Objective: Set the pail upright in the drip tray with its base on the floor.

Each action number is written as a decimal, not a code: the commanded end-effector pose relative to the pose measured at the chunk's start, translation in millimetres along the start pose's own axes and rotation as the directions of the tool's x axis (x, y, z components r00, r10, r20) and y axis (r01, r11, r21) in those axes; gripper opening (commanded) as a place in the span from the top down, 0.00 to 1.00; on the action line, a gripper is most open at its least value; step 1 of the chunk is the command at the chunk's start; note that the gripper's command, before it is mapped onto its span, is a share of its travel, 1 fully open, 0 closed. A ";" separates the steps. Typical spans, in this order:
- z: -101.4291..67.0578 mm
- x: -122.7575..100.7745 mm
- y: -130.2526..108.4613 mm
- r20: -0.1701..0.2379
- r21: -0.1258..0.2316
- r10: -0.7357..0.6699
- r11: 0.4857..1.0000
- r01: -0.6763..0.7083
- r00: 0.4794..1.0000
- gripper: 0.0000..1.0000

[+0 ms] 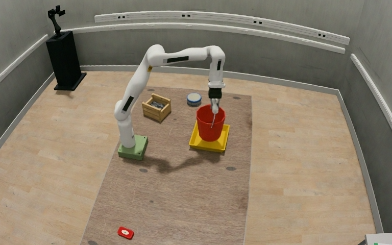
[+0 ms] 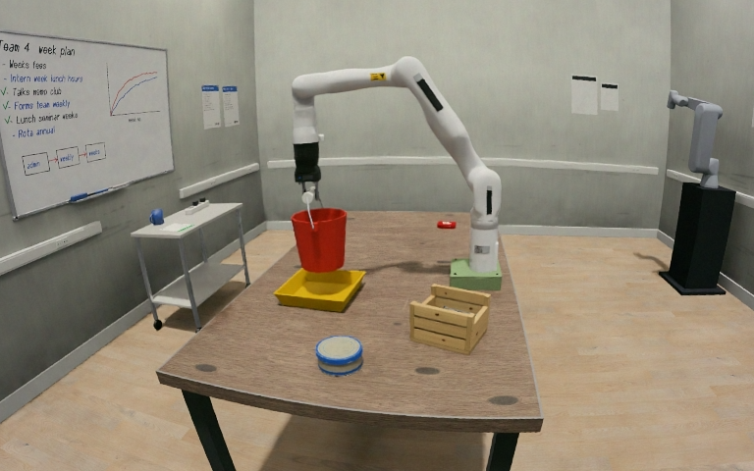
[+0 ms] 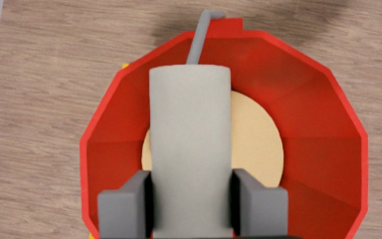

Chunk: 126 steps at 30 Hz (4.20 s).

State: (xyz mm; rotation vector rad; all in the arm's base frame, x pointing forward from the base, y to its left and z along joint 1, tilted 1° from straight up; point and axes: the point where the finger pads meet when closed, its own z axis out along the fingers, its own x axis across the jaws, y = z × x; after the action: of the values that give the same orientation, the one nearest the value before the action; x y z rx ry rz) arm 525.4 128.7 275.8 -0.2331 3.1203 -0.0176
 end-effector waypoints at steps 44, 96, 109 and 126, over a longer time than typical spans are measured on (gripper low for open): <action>-1.5 -4.6 36.6 0.003 0.000 0.000 1.000 0.000 1.000 1.00; -1.5 -4.6 36.7 0.003 0.000 0.000 1.000 0.000 1.000 1.00; -1.4 -4.6 36.7 0.003 0.000 0.000 1.000 0.000 1.000 1.00; 1.7 -4.6 36.7 0.003 0.000 0.000 1.000 0.000 1.000 1.00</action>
State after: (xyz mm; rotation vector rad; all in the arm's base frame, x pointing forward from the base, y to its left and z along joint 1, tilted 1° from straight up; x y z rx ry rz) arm 524.3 165.6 273.2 -0.2327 3.1205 -0.0181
